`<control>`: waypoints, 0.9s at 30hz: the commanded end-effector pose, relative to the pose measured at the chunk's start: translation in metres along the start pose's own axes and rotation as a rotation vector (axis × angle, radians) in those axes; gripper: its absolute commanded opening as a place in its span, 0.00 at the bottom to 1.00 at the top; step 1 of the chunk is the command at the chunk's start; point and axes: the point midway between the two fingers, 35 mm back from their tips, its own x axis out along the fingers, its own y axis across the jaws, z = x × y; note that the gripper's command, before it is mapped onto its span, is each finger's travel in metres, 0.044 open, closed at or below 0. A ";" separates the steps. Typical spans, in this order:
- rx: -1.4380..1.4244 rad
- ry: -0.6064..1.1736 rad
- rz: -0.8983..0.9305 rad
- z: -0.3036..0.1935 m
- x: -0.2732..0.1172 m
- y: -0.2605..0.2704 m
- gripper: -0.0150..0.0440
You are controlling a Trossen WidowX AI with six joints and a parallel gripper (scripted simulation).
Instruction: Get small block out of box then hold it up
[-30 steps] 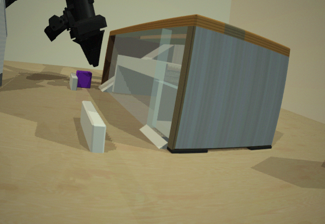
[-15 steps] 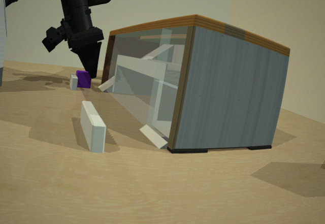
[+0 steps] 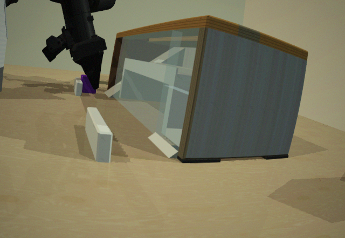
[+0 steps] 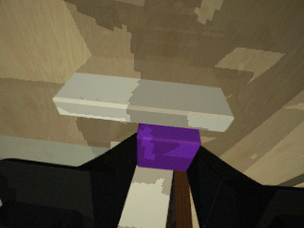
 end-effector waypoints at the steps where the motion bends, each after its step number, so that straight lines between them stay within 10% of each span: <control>1: 0.004 -0.004 0.001 0.002 0.001 0.001 0.40; 6: 0.011 0.014 0.024 -0.002 -0.003 0.006 0.25; 27: 0.005 0.000 0.002 -0.026 -0.057 0.000 0.25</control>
